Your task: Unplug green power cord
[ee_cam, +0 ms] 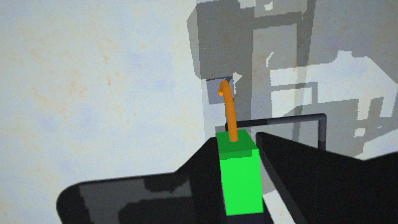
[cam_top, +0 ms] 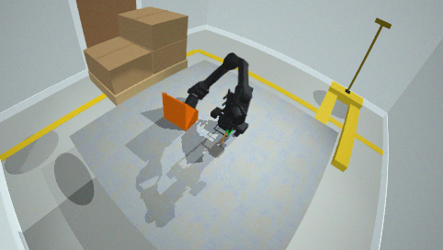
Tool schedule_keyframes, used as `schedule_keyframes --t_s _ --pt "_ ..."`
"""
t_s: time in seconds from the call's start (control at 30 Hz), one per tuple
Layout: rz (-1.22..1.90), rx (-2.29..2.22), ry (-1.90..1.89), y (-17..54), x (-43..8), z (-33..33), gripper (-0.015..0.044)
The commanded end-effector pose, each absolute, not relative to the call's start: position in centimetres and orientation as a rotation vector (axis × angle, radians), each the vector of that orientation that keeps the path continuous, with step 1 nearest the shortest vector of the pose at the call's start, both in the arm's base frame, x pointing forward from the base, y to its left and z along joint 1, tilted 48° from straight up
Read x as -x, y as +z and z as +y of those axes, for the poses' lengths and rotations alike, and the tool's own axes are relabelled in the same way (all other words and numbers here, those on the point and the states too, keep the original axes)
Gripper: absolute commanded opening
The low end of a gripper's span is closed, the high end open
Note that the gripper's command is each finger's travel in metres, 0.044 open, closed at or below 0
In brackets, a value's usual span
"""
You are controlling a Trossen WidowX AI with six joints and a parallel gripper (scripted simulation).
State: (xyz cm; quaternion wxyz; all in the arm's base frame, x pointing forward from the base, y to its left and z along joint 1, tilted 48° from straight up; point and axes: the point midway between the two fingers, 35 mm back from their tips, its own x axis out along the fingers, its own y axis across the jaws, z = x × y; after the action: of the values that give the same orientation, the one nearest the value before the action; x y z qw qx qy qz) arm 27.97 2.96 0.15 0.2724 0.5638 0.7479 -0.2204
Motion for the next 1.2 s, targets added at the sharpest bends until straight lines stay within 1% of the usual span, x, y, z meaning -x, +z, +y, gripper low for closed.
schedule_keyframes --t_s 0.0,0.33,0.47,0.73,0.9,1.0,1.17 --pt "1.976 -1.499 -0.615 -0.9 -28.5 1.3 0.0" --pt "1.976 -1.5 -0.615 -1.9 -28.6 0.0 0.0" --pt "1.979 -1.503 -0.613 -1.4 -28.5 1.1 0.0105" --pt "1.979 -1.503 -0.613 -1.4 -28.5 1.1 0.0315" --pt "1.976 -1.502 -0.615 -3.2 -29.3 -1.4 0.044" --pt "1.976 -1.501 -0.615 -4.8 -29.7 -3.6 0.044" --pt "1.976 -1.501 -0.614 -5.0 -29.8 -3.7 0.044"
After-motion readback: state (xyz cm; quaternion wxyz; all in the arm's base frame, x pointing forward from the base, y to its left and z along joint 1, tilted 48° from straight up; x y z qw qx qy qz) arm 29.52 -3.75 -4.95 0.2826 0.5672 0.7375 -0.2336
